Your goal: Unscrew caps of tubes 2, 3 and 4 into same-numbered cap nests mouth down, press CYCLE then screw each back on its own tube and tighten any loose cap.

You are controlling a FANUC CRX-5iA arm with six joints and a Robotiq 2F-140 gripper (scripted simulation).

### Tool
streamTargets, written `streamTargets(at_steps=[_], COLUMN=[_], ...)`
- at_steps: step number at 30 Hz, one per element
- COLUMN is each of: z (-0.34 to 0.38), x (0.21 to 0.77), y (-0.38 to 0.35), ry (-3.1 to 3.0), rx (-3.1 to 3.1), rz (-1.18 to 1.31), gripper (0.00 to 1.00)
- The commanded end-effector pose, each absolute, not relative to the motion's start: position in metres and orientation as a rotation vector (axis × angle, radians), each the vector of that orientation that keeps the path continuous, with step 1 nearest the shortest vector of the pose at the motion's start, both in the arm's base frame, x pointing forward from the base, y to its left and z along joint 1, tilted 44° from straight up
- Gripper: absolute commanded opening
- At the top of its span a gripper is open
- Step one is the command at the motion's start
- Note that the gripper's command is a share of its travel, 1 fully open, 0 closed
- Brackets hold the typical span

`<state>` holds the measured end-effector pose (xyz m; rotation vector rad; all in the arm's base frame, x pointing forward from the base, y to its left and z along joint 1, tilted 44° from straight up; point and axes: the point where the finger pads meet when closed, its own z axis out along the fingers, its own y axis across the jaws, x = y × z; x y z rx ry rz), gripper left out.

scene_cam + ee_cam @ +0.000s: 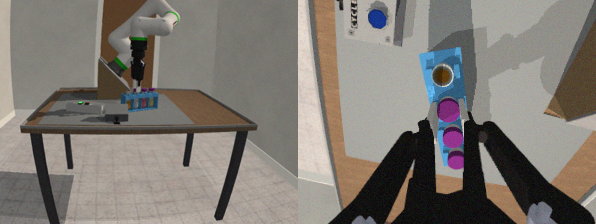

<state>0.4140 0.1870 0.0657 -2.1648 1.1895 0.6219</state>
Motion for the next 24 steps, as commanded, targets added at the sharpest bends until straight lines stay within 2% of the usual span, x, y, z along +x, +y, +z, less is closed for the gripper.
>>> streamTargets(at_steps=[1, 15, 16, 24], z=[0.0655, 0.0653, 0.0653, 0.0653], x=[0.4141, 0.4141, 0.4141, 0.4141], y=[0.1876, 0.1878, 0.1878, 0.1878], ry=[1.333, 1.615, 1.615, 1.615], rx=[-2.106, -1.955, -1.955, -1.955], rz=[0.673, 0.774, 0.774, 0.774], gripper=[0.00, 0.00, 0.35, 0.35])
